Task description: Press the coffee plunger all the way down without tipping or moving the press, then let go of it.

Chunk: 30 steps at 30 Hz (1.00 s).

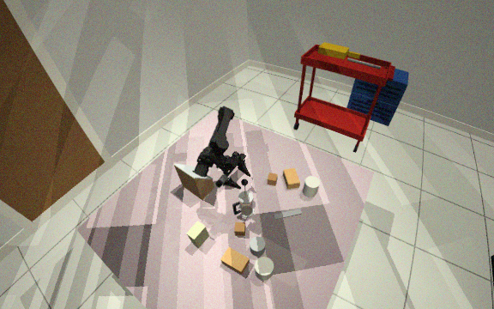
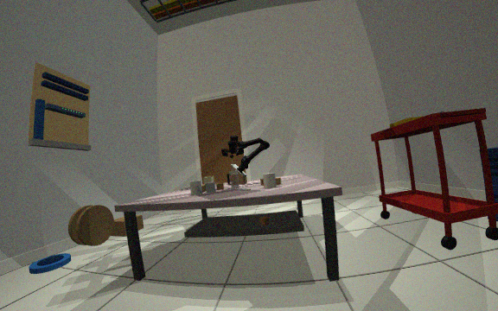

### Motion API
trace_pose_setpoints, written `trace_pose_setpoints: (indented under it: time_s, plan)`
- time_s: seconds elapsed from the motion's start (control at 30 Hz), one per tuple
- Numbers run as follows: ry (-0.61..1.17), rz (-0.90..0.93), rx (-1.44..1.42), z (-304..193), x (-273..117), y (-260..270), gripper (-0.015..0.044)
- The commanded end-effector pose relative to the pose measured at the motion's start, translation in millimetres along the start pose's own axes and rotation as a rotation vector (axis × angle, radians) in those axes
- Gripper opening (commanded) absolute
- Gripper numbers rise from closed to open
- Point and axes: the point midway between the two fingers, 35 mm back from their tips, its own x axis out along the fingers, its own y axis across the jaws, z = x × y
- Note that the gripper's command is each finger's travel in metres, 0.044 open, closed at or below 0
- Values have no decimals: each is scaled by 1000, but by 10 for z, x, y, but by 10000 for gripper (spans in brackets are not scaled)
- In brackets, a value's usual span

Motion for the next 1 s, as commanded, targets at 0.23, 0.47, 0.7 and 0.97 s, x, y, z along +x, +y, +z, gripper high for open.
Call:
trace_pose_setpoints:
  time_s: [0.23,0.47,0.7,0.97]
  plan:
    - [2,-1,8,-17,14,-1,119]
    - [2,-1,8,-17,14,-1,119]
    - [4,-3,8,-44,41,-15,119]
    - [10,-6,6,-136,126,-55,119]
